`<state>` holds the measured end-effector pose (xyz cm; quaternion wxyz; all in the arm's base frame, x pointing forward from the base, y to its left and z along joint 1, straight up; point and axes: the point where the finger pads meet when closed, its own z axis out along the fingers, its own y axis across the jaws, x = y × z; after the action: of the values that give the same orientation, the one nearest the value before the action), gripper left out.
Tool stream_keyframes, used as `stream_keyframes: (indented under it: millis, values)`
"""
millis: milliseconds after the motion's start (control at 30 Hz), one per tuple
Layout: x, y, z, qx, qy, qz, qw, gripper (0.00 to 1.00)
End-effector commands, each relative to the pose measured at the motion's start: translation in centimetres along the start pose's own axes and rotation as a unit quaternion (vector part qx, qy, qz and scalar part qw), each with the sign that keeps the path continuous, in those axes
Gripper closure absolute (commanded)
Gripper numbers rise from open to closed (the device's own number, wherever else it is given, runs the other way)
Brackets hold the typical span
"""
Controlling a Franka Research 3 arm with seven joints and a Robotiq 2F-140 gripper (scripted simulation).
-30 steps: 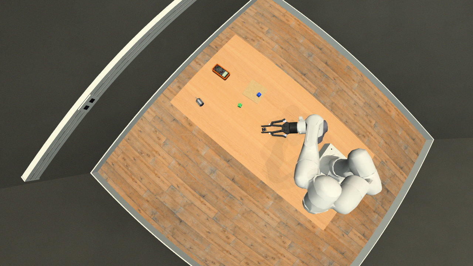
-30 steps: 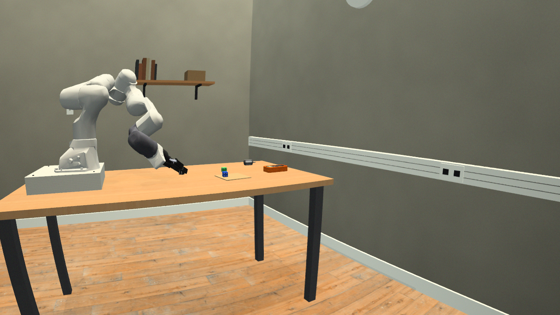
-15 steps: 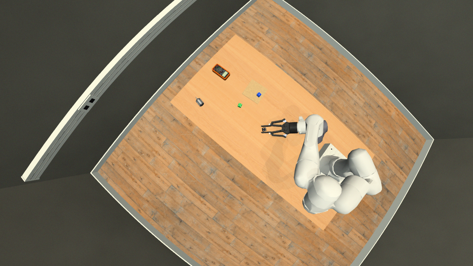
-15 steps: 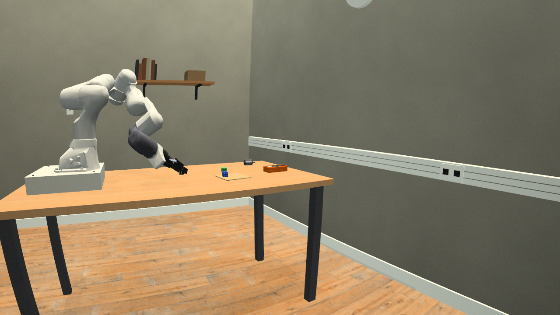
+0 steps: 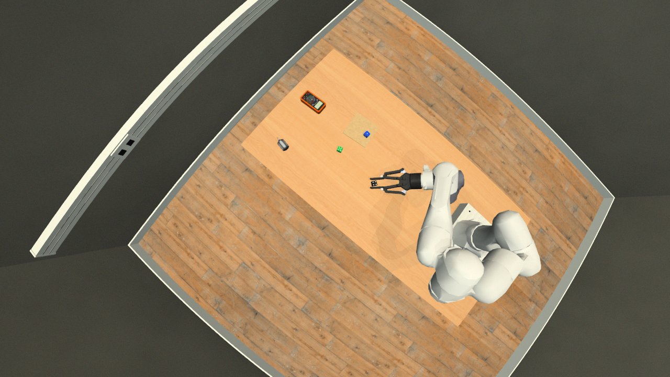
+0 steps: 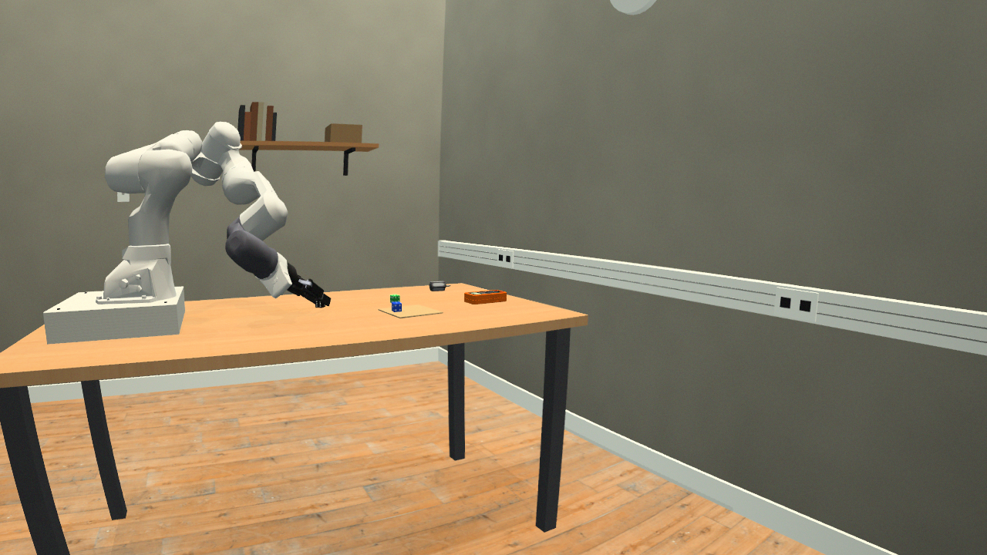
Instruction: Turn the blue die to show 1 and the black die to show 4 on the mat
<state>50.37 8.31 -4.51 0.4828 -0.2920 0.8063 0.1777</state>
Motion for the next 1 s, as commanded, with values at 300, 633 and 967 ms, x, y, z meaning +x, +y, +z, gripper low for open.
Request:
stream_keyframes:
  millis: [300, 633, 967]
  values:
    - [-0.1, 0.0, -1.7, -0.001, -0.002, -0.003, 1.0, 0.68]
    - [-0.1, 0.0, -4.4, -0.001, -0.002, -0.003, 1.0, 0.68]
    - [-0.3, 0.0, -5.0, -0.001, -0.002, -0.003, 1.0, 0.68]
